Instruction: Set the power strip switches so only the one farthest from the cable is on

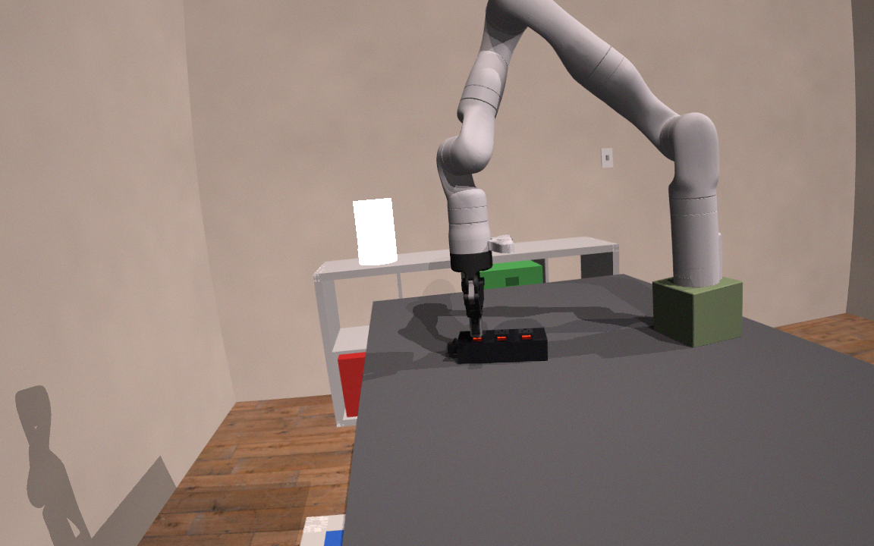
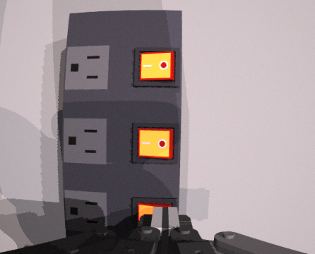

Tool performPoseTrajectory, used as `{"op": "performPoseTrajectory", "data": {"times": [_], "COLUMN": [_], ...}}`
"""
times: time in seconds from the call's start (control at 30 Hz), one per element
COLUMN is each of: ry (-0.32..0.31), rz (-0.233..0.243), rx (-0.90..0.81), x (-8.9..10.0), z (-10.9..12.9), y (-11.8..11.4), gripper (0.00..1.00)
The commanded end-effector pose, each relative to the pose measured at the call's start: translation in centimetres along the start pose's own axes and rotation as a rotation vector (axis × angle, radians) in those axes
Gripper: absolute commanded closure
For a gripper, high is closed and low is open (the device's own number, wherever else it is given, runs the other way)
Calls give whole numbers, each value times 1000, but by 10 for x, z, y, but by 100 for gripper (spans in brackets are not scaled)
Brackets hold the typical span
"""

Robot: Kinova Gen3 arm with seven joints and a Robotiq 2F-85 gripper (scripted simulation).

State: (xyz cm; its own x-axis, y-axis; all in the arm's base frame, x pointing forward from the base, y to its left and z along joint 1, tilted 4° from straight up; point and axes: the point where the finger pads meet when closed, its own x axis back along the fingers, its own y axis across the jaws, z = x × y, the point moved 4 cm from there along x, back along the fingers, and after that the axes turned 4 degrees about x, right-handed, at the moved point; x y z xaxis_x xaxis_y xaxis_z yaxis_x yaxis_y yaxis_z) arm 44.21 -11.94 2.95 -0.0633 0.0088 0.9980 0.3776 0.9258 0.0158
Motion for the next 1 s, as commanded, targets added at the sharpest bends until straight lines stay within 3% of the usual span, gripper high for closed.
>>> {"op": "performPoseTrajectory", "data": {"times": [0.0,0.97], "ry": [-2,-2], "rz": [0,0], "rx": [0,0], "x": [1,-3], "z": [-1,-1], "y": [0,0], "gripper": [100,100]}}
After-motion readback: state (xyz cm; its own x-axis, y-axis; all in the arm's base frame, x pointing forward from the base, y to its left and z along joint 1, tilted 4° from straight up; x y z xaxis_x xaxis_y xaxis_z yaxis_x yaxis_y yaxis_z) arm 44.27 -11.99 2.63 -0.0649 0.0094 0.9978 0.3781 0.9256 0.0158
